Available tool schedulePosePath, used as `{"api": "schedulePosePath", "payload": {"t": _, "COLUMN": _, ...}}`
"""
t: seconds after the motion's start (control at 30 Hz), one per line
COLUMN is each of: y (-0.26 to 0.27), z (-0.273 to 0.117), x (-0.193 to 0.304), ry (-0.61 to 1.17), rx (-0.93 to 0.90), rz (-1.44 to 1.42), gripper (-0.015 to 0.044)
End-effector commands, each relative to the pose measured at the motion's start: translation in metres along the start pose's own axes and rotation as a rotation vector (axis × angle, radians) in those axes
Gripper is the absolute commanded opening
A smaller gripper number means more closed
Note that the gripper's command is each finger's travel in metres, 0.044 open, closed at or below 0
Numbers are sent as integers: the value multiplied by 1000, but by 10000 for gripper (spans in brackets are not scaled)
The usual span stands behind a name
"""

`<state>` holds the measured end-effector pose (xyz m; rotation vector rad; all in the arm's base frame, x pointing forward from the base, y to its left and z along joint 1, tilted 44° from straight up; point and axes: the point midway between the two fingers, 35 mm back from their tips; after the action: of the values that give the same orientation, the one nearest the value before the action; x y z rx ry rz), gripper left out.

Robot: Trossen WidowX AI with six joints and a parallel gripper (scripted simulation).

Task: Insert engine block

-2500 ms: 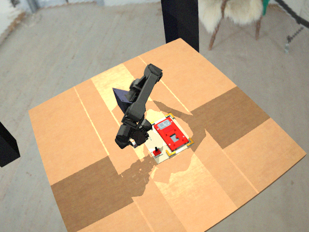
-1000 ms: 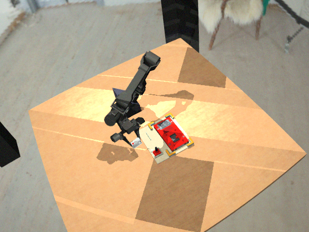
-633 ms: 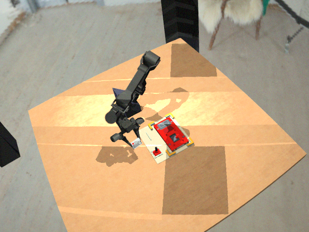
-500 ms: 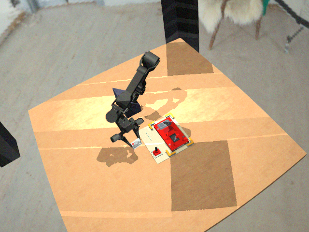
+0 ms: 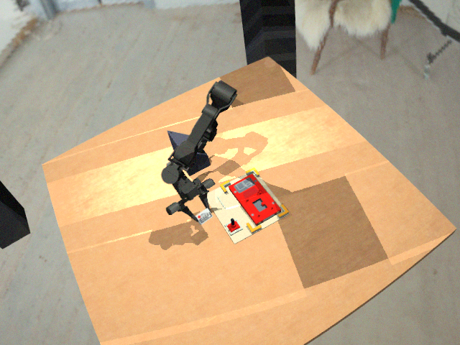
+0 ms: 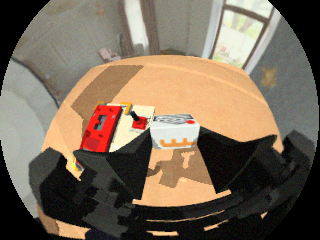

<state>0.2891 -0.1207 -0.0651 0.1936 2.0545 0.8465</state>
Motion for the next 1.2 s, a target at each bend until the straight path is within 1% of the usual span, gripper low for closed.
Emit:
{"api": "schedulePosePath", "payload": {"t": 0.0, "y": 2, "z": 4, "x": 8, "ry": 5, "rx": -4, "rz": 16, "gripper": 0}}
{"api": "schedulePosePath", "payload": {"t": 1.17, "y": 5, "z": 32, "x": 42, "ry": 5, "rx": -6, "rz": 18, "gripper": 0}}
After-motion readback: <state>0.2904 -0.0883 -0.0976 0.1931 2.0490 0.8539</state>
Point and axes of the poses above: the point midway between the two fingers, 35 mm back from their tips, its own z axis out along the fingers, its own y axis across the jaws, x = y × z, and after that the axes turned 3 degrees about -z, right-handed
